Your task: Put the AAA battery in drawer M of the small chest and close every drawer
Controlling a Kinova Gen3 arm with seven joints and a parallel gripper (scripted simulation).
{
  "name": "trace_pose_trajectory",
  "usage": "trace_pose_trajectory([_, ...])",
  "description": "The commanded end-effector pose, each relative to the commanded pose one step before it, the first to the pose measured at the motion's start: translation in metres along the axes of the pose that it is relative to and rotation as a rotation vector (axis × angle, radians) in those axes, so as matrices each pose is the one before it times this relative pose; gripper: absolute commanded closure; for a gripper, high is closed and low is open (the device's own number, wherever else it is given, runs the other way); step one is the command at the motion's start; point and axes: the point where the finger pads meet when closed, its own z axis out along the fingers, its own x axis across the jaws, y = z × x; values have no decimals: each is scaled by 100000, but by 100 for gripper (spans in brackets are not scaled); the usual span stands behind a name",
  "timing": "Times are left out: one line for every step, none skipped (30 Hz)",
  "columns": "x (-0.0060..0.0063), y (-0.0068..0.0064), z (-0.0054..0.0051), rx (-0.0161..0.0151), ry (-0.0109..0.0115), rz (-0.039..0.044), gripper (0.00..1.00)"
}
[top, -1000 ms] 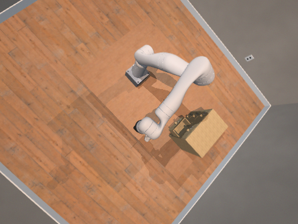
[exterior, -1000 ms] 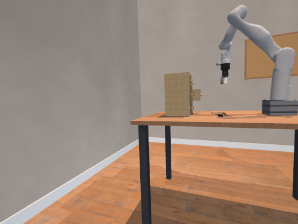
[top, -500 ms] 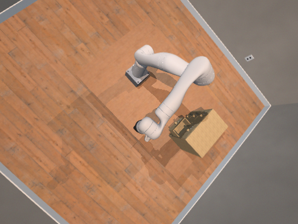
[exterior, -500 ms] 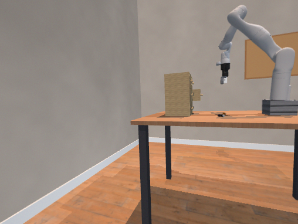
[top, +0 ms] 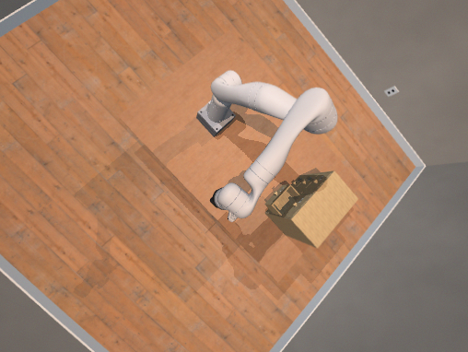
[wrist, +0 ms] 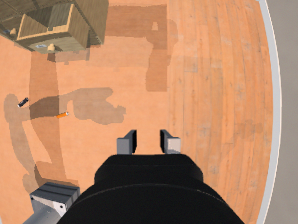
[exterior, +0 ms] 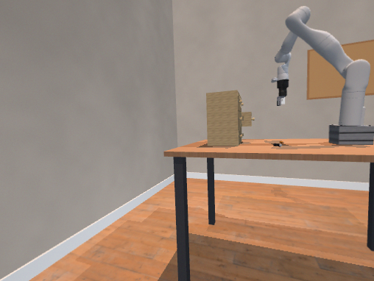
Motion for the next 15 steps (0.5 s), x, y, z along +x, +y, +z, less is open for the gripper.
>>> trace_pose_trajectory([-304,-72,76,192,-49,-1349,33])
trace_pose_trajectory([-112,-10,72,-2,0,-706,33])
trace_pose_trajectory([-122,-15,80,2,0,-777,33])
trace_pose_trajectory([-133,-16,87,1,0,-846,33])
trace_pose_trajectory([-145,-18,94,0,0,-916,33])
trace_pose_trajectory([-156,-20,101,-1,0,-987,33])
trace_pose_trajectory([-167,-22,108,-2,0,-1058,33])
trace_pose_trajectory([-178,-28,117,1,0,-1134,33])
trace_pose_trajectory([-189,-32,125,1,0,-1209,33])
trace_pose_trajectory([-201,-35,132,0,0,-1282,33])
trace_pose_trajectory([0,0,0,0,0,0,33])
trace_pose_trajectory([0,0,0,0,0,0,33])
trace_pose_trajectory([-213,-38,138,-2,0,-1355,33])
trace_pose_trajectory([-223,-47,148,2,-1,-1433,33])
trace_pose_trajectory([-234,-52,155,1,0,-1507,33])
